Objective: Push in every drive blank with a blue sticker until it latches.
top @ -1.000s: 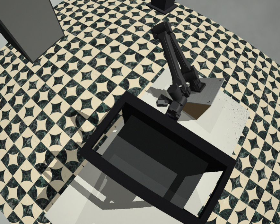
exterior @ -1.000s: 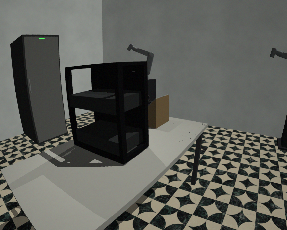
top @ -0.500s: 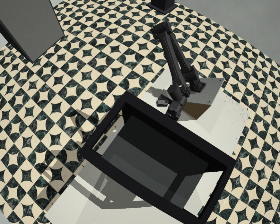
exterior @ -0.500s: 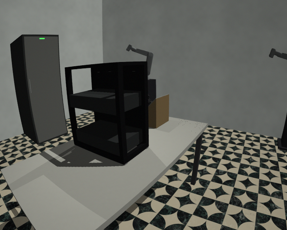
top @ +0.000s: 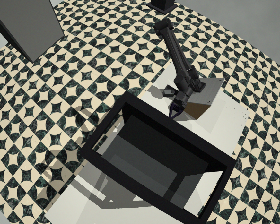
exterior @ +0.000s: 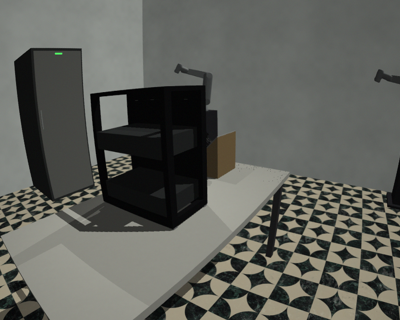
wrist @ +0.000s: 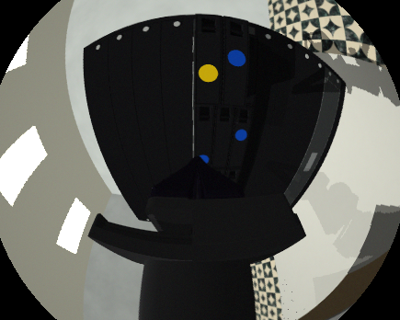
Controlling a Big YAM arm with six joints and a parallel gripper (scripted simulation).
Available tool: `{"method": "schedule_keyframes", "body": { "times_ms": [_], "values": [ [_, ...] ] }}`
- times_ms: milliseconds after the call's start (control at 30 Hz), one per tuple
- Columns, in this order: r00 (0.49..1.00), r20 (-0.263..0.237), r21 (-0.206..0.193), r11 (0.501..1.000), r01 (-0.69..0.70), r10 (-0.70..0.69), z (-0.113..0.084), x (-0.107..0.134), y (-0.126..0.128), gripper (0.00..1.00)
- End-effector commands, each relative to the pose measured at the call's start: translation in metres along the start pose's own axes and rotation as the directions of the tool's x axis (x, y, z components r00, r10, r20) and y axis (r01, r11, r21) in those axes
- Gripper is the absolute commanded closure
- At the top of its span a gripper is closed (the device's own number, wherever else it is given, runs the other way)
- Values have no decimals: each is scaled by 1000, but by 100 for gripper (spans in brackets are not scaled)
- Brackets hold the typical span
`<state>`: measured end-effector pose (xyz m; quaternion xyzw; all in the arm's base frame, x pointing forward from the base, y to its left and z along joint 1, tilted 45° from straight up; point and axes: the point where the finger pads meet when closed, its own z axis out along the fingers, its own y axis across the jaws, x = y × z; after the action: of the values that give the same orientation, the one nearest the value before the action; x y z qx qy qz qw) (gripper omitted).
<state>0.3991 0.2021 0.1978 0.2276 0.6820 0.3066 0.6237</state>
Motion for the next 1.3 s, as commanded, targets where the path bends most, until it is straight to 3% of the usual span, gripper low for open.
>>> {"method": "schedule_keyframes", "body": {
  "times_ms": [0,133,333,1000,1167,1267],
  "values": [
    [1000,-18,-18,1000,-10,10,-24,3,8,100],
    [1000,-18,-18,1000,-8,8,-31,3,8,100],
    [1000,-10,6,1000,0,1,-26,-1,-3,100],
    [1000,-4,-2,1000,7,-7,-46,-99,-42,100],
    [1000,-2,-5,1000,4,-4,-47,-110,-45,100],
    [999,-32,-11,1000,8,-8,-45,-98,-42,100]
  ]
}}
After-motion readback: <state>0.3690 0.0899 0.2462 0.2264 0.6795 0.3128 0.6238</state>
